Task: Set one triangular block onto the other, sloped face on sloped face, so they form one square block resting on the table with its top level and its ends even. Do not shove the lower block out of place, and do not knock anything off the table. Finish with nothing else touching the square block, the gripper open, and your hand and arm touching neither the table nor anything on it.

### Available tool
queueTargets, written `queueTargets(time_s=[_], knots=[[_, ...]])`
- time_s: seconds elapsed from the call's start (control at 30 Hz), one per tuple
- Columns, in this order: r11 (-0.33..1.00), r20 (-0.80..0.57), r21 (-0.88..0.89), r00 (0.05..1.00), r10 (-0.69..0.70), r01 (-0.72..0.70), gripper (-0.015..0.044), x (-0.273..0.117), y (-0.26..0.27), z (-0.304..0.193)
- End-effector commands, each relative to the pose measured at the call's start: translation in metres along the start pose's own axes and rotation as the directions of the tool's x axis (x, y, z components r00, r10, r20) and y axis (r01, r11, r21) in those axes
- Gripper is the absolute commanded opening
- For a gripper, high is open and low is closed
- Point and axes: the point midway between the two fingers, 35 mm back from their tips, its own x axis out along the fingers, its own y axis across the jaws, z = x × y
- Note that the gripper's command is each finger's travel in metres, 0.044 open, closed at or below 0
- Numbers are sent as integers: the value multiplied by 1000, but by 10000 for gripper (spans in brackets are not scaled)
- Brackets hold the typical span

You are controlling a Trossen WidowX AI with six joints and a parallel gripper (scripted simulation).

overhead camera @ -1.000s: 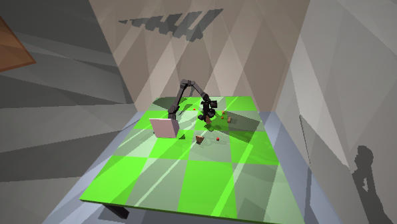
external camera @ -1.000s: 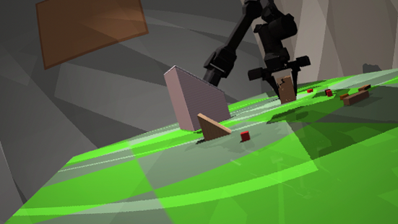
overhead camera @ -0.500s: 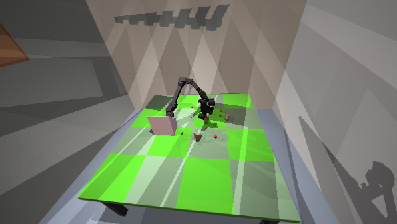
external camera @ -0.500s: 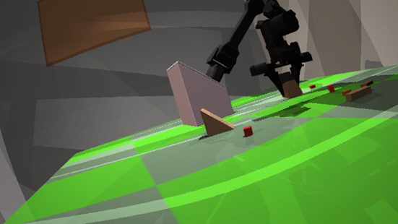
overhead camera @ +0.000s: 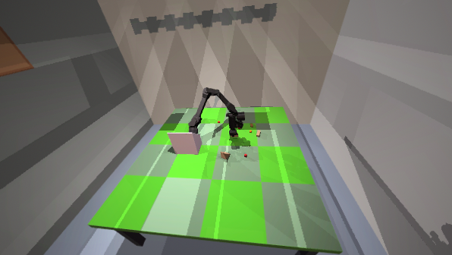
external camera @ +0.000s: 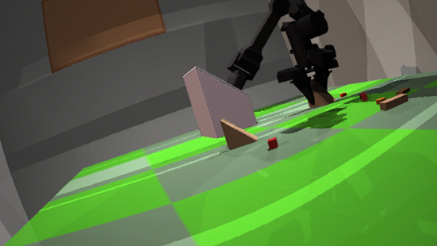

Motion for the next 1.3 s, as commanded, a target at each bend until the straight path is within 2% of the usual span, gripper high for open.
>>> queueTargets(time_s=[0.0,0.57,1.27], knots=[[995,3,-102,1000,1,-1,0,0,0,0],[857,4,-515,1000,3,-1,0,0,-1,0],[462,4,-887,1000,6,1,0,0,-2,1]])
